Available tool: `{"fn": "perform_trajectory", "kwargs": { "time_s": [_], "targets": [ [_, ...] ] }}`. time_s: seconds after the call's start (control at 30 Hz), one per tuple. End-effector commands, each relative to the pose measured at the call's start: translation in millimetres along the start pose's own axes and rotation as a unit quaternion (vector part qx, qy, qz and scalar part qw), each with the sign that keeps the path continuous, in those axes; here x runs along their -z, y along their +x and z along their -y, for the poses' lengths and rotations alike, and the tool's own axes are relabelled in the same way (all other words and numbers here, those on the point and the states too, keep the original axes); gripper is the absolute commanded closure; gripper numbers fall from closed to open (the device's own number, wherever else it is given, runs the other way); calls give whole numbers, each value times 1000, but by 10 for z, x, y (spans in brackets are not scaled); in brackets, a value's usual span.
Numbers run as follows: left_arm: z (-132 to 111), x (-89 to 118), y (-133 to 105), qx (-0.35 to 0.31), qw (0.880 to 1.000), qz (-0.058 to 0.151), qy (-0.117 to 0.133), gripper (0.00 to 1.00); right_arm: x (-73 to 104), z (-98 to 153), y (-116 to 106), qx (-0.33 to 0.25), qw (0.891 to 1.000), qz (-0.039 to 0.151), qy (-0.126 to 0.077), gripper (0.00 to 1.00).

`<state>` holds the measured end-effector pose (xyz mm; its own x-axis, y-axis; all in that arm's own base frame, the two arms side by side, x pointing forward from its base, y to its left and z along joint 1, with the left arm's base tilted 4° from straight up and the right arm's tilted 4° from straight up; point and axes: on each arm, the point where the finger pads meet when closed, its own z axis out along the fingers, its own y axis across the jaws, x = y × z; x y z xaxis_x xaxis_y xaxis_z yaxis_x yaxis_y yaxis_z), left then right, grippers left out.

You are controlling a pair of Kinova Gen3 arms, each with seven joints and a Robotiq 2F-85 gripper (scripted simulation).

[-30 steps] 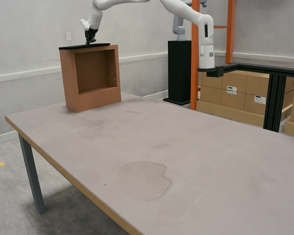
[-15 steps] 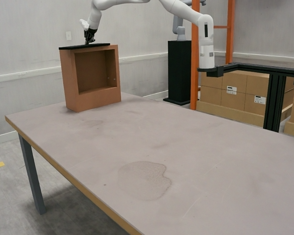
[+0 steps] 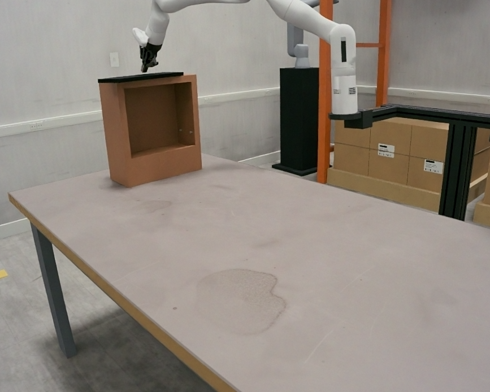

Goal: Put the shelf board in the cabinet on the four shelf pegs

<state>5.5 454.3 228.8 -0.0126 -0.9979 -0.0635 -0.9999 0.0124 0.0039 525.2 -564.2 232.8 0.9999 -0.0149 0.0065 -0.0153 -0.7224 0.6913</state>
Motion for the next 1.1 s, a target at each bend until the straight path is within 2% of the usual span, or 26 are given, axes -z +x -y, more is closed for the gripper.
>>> {"fn": "perform_trajectory", "kwargs": {
  "time_s": [0.0, 0.43, 0.83, 1.07],
  "targets": [
    [-1, 7, -3, 0, 1000, 1, 0, 2, 60, -54, 3, -1, 1000, -1, -1, 903],
    [-1, 7, -3, 0, 1000, 1, 0, 2, 213, -182, 2, -1, 1000, -1, -1, 903],
    [-1, 7, -3, 0, 1000, 1, 0, 2, 218, -187, 2, -1, 1000, 0, -2, 903],
    [-1, 7, -3, 0, 1000, 1, 0, 2, 216, -185, -4, -1, 1000, 2, -12, 903]
  ]
}}
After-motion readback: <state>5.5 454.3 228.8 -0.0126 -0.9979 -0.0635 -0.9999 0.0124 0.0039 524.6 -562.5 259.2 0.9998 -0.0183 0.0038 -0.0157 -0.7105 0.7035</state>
